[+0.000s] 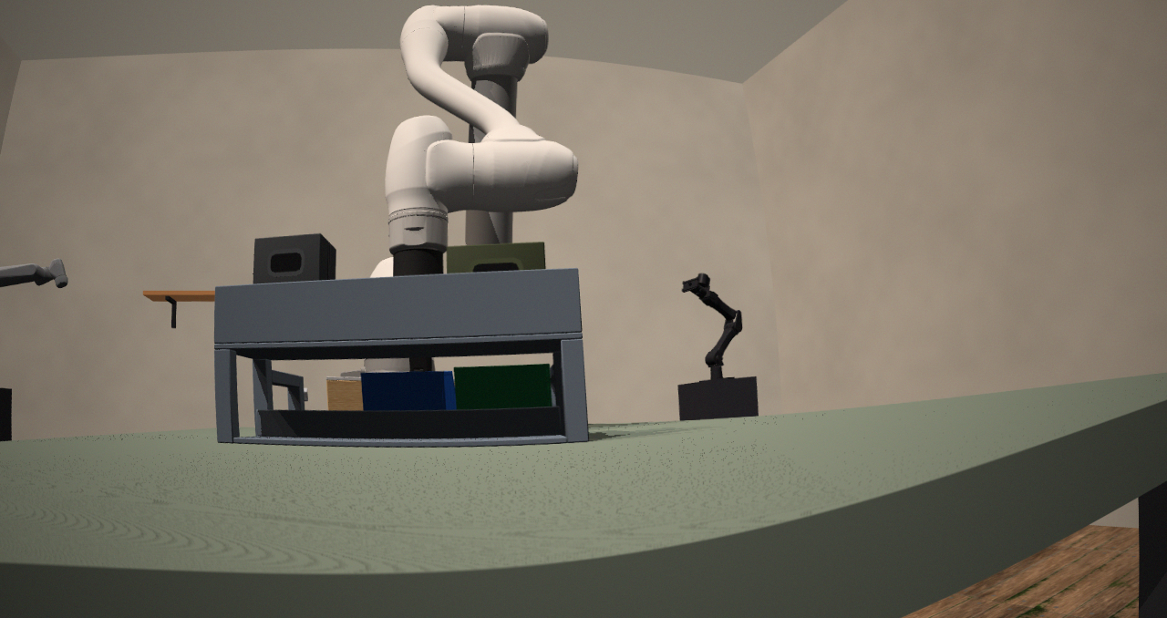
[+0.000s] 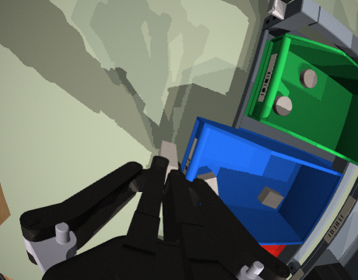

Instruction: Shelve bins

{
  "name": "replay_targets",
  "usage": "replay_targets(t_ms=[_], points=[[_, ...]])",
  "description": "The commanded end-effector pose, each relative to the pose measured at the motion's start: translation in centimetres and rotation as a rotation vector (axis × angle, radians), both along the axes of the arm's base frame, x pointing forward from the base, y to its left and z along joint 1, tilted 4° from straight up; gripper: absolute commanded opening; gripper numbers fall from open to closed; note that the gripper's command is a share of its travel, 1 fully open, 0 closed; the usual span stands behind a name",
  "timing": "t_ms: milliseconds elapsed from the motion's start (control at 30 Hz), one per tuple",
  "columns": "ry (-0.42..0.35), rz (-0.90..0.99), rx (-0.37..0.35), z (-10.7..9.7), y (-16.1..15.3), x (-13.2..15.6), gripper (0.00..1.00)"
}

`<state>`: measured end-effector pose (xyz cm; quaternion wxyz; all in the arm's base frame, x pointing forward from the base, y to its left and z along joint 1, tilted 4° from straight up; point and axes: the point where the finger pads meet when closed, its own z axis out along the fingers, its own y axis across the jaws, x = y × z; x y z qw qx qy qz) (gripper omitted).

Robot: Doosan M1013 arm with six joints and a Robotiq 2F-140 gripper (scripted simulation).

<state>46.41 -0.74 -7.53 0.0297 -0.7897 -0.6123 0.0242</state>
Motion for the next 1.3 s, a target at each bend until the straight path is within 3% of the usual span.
replay_targets(t_ms=[0,1267], points=[[-0.001,0.004,0.002,0.08,-0.09,0.46,0.1],[-0.007,0.005,0.0,0.42,-0.24,1.28,0.1]])
